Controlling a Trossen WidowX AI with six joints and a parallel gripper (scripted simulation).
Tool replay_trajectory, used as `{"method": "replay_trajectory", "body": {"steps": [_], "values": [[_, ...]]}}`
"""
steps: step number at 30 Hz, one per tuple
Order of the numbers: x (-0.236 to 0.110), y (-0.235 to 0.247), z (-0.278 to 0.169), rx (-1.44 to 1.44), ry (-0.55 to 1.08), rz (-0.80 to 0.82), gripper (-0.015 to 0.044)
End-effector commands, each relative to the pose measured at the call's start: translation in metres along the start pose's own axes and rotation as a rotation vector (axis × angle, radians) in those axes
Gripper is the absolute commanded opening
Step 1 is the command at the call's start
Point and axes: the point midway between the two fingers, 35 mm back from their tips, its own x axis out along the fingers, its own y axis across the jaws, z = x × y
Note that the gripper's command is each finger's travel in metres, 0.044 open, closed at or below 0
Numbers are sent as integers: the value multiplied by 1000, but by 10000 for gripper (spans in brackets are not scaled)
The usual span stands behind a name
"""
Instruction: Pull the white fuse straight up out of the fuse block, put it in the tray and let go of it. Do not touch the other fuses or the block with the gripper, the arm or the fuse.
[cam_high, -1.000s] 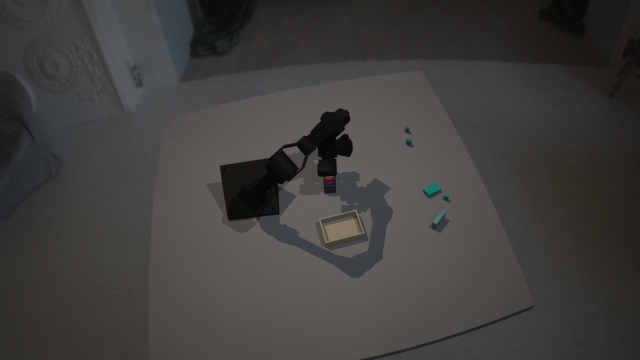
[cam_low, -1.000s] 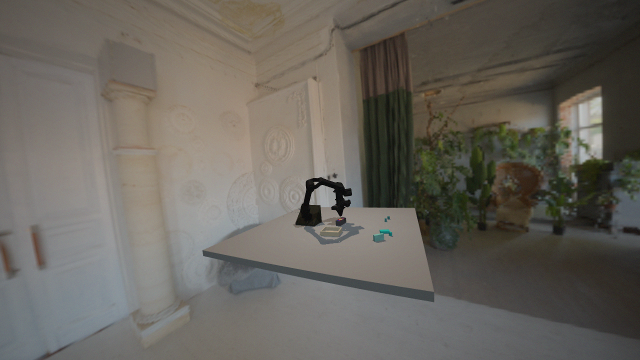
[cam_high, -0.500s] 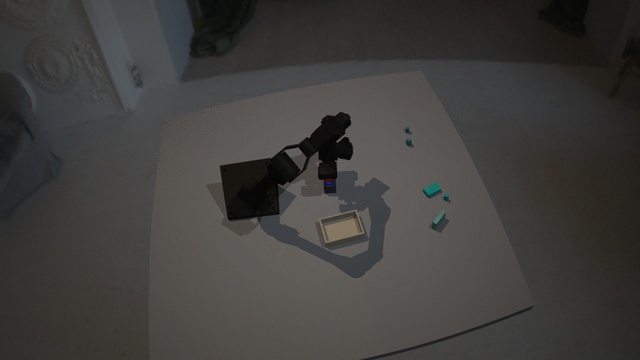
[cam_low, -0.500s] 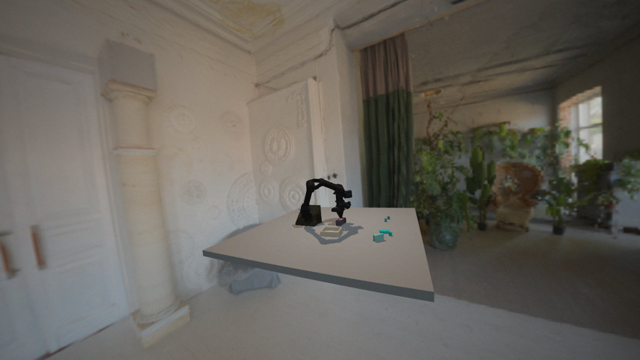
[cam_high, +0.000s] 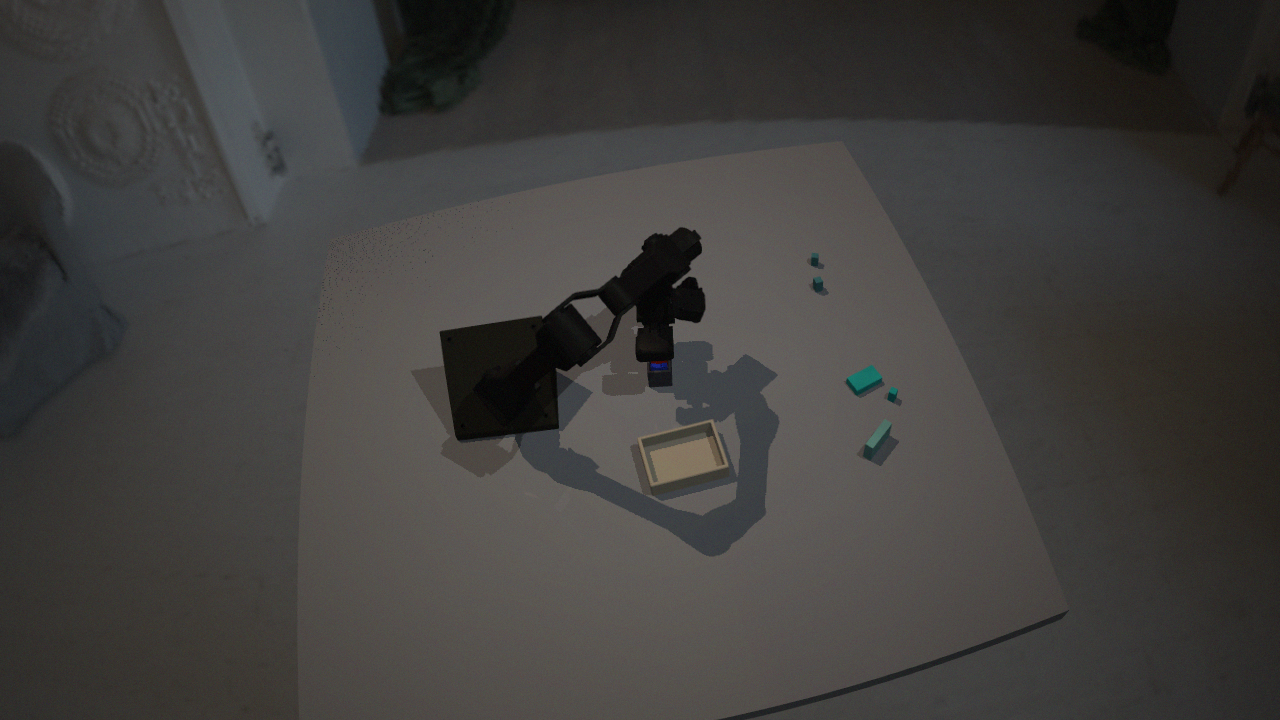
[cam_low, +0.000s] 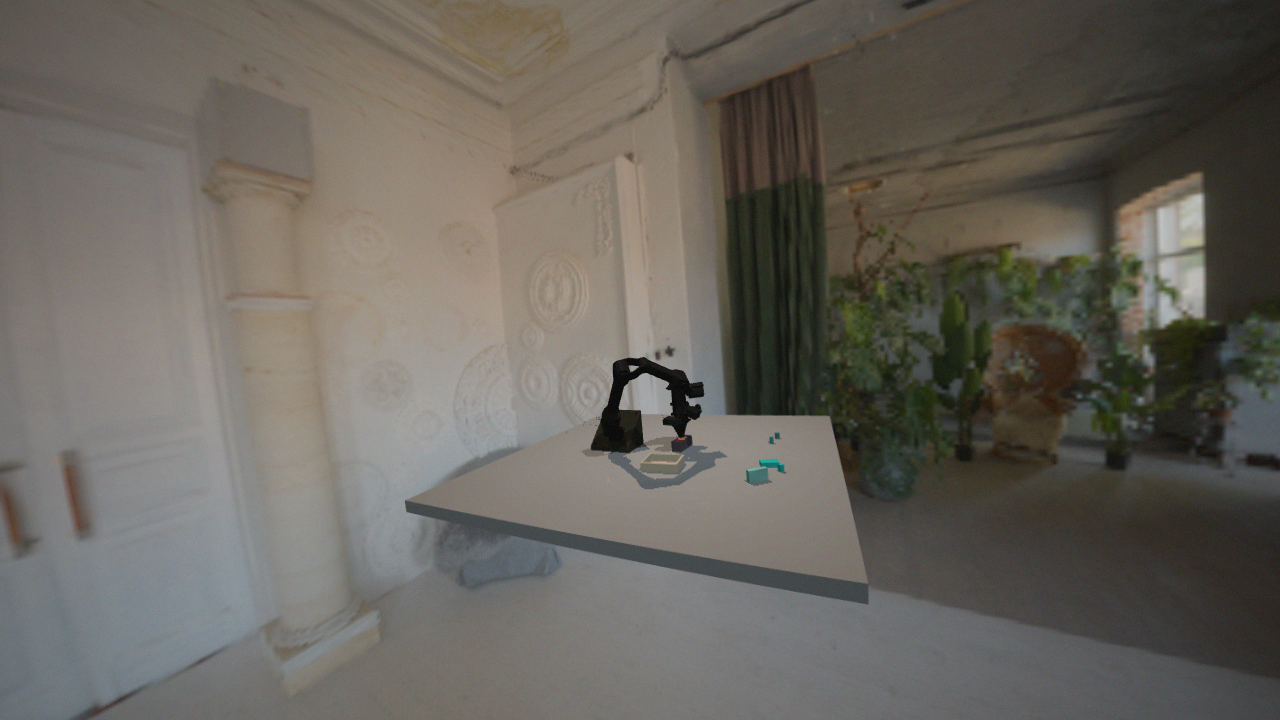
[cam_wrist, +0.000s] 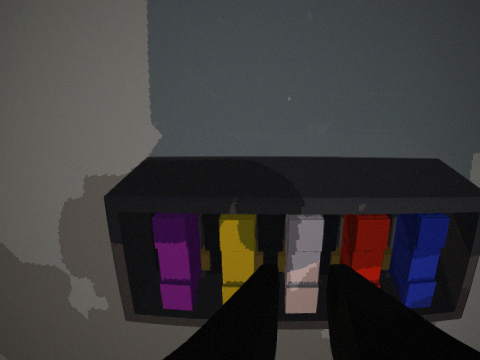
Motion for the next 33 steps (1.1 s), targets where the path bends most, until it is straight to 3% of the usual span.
{"method": "replay_trajectory", "body": {"steps": [1, 22, 33], "values": [[1, -1, 0, -6, -3, -5, 63], [11, -1, 0, -6, -3, -5, 63], [10, 0, 0, 1, -1, 0, 0]]}}
